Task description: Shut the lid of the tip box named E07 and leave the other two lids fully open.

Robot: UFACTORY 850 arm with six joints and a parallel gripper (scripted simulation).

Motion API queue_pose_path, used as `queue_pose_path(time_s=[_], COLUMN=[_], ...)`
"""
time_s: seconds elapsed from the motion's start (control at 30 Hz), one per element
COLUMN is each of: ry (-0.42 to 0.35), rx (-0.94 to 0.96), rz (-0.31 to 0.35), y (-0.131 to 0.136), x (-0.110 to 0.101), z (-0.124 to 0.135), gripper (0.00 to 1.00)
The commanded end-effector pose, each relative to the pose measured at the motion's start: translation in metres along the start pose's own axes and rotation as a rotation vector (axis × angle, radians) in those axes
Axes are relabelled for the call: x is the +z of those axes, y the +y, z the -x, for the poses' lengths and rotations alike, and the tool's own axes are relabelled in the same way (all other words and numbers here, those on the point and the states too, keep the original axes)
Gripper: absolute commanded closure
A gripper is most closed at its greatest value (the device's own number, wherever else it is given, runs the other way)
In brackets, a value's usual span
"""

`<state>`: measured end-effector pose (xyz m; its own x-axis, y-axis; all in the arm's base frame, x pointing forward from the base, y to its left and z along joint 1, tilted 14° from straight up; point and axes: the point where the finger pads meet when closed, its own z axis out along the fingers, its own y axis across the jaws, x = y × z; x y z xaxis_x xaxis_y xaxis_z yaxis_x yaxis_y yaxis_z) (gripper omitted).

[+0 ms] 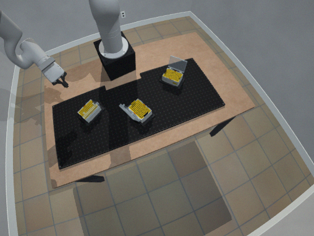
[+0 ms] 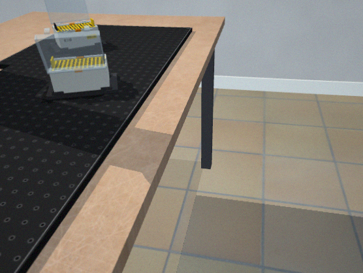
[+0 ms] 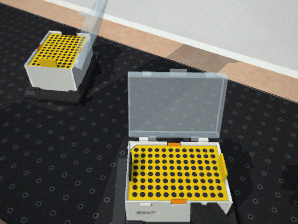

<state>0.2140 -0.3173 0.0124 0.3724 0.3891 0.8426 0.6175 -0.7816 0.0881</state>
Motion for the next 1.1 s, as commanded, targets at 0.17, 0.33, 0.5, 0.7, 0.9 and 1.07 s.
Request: queue_pose_path(time_s=[0.17,0.33,0.5,0.7,0.9,1.07], ry=[0.000,0.000,0.000,0.000,0.000,0.000], rx=[-0.166,-0.227,-0.227,-0.227,-0.227,-0.227], rz=[-0.164,-0.225,-0.225,-0.225,-0.225,-0.225], y=[0.008,0.013,0.016,0.021,0.027,0.027], x=[0.023,0.039,0.049,0.069,0.088,0.088], z=[-0.025,-0.043,-0.054,-0.076,-0.096,-0.096], gripper=[1.00,1.00,1.00,1.00,1.00,1.00])
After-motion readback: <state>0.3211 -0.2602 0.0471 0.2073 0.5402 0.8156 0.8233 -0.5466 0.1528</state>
